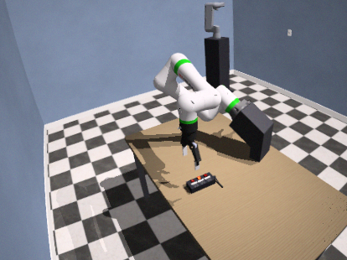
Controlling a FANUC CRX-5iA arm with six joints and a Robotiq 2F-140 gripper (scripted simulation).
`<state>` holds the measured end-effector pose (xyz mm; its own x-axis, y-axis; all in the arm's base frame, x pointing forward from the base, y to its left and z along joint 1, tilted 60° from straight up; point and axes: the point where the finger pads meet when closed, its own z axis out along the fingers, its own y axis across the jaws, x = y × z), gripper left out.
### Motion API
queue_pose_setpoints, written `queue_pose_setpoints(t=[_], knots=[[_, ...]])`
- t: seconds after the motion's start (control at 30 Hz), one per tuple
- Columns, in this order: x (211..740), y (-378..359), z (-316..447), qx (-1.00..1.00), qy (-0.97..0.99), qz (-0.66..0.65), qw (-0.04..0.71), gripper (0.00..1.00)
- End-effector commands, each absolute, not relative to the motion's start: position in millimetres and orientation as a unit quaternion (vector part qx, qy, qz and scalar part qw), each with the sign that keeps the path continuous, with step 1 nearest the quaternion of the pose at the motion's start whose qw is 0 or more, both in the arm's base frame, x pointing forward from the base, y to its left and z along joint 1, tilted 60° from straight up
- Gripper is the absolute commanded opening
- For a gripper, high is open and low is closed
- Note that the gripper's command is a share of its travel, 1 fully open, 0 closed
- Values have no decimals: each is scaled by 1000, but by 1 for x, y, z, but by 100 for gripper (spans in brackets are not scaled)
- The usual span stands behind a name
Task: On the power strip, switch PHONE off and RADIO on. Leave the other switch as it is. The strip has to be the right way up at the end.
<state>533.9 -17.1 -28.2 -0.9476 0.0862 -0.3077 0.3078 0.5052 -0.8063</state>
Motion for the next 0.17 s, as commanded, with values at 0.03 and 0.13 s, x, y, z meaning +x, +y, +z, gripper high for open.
queue_pose_setpoints(t=[0.03,0.13], knots=[[534,-17,-28,114,860,-484,115,100],[534,-17,-28,114,860,-484,115,100]])
